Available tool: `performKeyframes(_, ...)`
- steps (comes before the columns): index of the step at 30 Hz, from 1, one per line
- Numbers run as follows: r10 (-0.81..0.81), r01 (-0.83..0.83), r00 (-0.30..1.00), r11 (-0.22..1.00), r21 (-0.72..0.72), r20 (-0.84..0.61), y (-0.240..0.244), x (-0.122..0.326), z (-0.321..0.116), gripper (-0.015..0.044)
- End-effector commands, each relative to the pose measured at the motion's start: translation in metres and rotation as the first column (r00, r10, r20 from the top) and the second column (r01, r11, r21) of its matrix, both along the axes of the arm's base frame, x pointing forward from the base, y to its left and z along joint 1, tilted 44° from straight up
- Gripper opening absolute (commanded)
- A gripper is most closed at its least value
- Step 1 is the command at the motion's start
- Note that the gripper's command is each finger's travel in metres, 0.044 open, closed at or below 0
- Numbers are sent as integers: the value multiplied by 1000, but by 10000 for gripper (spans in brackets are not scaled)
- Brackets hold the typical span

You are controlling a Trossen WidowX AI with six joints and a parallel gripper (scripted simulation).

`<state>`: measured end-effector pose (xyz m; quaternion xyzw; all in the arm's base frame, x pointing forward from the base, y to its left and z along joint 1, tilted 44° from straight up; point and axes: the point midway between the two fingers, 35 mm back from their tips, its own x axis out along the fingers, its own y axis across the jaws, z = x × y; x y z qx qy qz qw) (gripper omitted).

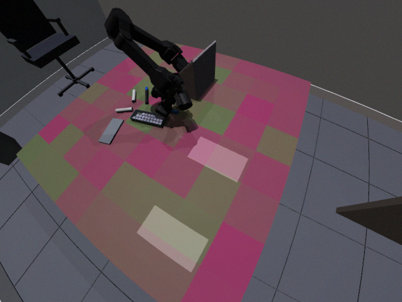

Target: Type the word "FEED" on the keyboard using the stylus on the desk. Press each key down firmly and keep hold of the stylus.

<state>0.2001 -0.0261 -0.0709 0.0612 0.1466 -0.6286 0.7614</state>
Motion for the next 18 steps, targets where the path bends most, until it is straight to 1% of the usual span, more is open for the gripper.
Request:
performKeyframes(1, 4, -4, 1000, 1000, -8, -12, -3, -2, -2, 150)
performKeyframes(18, 4, -4, 1000, 1000, -9, -12, -10, -1, -9, 150)
